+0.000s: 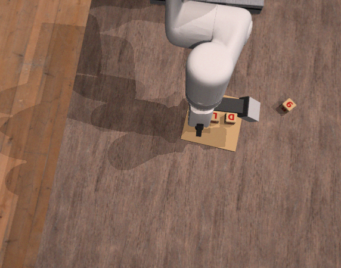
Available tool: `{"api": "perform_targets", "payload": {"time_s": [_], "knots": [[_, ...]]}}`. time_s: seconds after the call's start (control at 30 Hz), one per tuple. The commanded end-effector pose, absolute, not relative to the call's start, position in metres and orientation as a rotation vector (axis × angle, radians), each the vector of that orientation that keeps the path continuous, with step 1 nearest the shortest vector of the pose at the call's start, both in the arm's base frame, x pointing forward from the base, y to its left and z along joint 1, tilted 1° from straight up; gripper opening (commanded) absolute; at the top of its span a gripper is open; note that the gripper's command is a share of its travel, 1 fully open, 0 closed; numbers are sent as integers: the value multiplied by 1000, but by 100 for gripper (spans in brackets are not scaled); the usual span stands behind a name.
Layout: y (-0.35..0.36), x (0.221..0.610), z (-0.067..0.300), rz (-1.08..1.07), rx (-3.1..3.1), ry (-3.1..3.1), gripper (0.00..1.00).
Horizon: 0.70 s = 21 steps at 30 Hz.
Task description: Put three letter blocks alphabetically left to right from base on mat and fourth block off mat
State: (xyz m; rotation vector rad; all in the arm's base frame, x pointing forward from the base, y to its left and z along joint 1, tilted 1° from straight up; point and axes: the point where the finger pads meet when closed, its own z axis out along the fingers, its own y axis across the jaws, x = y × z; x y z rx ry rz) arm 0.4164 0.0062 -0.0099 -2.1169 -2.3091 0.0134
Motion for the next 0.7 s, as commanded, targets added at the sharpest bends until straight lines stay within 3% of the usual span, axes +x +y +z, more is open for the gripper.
{"api": "perform_targets", "payload": {"time_s": [0.0, 0.47, 0.5, 0.67], "knots": [[6, 418, -9, 10, -2119, -2311, 42], [6, 418, -9, 10, -2119, -2311, 42], [6, 418, -9, 10, -2119, -2311, 21], [6, 418, -9, 10, -2119, -2311, 21]]}}
